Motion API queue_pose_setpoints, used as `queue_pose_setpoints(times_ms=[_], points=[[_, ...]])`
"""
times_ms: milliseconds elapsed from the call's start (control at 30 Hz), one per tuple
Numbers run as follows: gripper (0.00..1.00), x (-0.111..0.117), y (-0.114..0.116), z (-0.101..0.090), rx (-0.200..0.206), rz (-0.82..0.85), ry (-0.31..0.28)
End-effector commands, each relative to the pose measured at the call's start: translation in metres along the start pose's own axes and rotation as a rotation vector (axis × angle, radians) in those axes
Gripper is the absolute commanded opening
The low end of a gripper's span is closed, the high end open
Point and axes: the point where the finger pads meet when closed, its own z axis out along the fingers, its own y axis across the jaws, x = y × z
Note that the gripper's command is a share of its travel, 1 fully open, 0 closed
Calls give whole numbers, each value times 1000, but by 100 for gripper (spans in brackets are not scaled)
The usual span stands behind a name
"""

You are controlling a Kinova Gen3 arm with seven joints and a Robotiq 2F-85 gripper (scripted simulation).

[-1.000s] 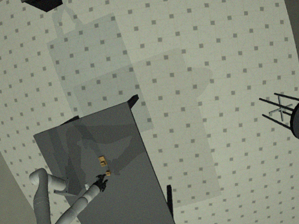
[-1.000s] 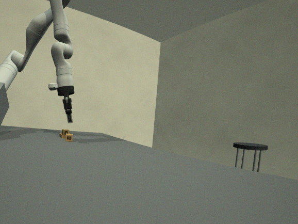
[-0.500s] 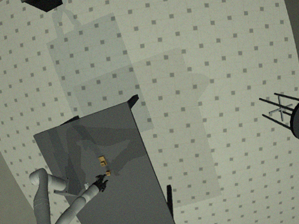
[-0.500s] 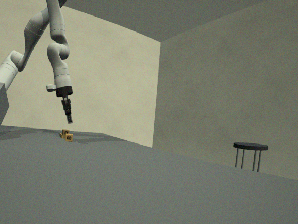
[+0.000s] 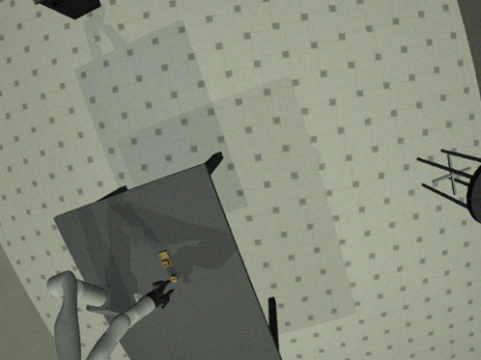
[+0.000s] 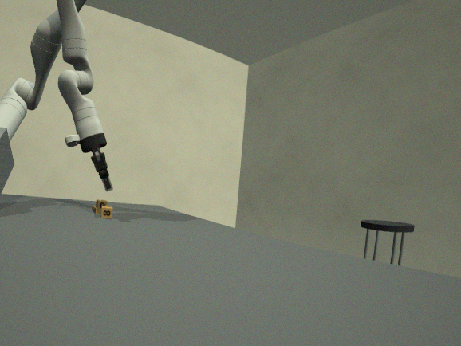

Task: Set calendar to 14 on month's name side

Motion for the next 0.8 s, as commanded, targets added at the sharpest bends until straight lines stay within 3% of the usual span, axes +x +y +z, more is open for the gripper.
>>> queue_pose_setpoints(times_ms=[0, 333, 767], points=[[48, 4, 3, -1, -14, 25, -25], [48, 1, 4, -3, -12, 28, -69], [48, 2, 4, -2, -12, 27, -82]])
